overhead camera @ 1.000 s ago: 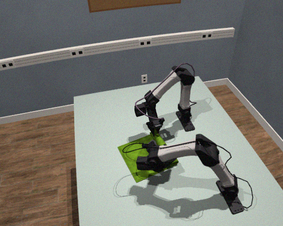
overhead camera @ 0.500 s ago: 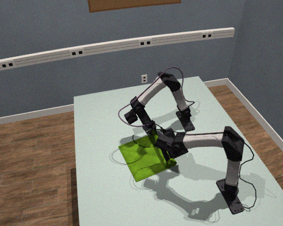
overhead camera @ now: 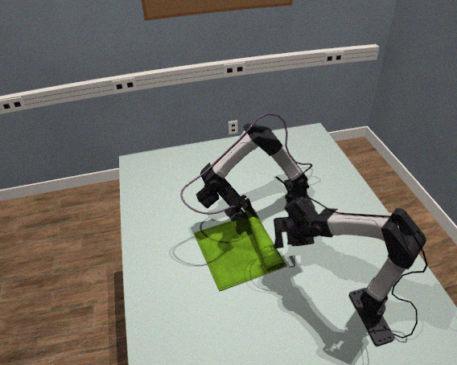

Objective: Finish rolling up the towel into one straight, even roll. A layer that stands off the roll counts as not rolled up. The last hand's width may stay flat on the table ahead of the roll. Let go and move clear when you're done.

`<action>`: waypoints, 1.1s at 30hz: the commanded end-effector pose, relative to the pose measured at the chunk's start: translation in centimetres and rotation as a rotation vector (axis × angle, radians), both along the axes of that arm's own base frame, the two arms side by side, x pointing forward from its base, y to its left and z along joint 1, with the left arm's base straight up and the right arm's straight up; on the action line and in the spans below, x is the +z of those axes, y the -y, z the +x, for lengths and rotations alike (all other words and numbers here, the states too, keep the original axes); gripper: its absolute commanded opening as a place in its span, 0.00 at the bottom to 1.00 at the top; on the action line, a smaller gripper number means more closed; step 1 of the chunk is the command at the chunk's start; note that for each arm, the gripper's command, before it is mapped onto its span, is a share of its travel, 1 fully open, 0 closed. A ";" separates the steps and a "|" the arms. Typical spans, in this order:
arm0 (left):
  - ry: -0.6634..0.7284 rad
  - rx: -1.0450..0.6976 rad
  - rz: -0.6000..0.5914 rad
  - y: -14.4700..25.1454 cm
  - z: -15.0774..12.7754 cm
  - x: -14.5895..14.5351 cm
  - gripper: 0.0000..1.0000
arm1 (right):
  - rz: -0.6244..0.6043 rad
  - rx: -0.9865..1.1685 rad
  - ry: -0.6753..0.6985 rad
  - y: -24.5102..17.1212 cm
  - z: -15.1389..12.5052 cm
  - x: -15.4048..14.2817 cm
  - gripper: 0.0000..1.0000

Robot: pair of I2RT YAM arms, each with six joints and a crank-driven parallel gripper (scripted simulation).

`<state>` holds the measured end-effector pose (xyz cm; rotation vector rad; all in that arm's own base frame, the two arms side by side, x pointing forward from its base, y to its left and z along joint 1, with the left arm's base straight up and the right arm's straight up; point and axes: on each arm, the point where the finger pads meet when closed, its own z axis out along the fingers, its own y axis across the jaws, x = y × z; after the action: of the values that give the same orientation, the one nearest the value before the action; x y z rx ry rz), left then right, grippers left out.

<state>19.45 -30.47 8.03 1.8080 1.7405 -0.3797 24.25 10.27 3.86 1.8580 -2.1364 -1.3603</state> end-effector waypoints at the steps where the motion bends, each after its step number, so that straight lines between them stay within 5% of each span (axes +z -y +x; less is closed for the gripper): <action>1: 0.134 0.086 -0.044 0.6 2.1 0.6 0.98 | -0.013 0.027 -0.052 0.0 -0.5 0.8 0.26; 16: 0.133 0.014 -0.049 -0.1 5.2 1.1 0.98 | -0.013 0.027 -0.052 0.0 -0.5 -0.3 0.26; 27: 0.133 0.008 -0.049 -0.1 5.2 -4.6 0.98 | -0.013 0.027 -0.052 0.0 -0.5 -0.3 0.26; 33: 0.133 0.008 -0.049 0.2 5.4 -5.1 0.98 | -0.013 0.027 -0.052 0.0 -0.5 -0.3 0.26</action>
<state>23.91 -29.39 2.44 1.7786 1.7006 -0.2833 23.88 10.22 3.28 1.8065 -2.1169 -1.3829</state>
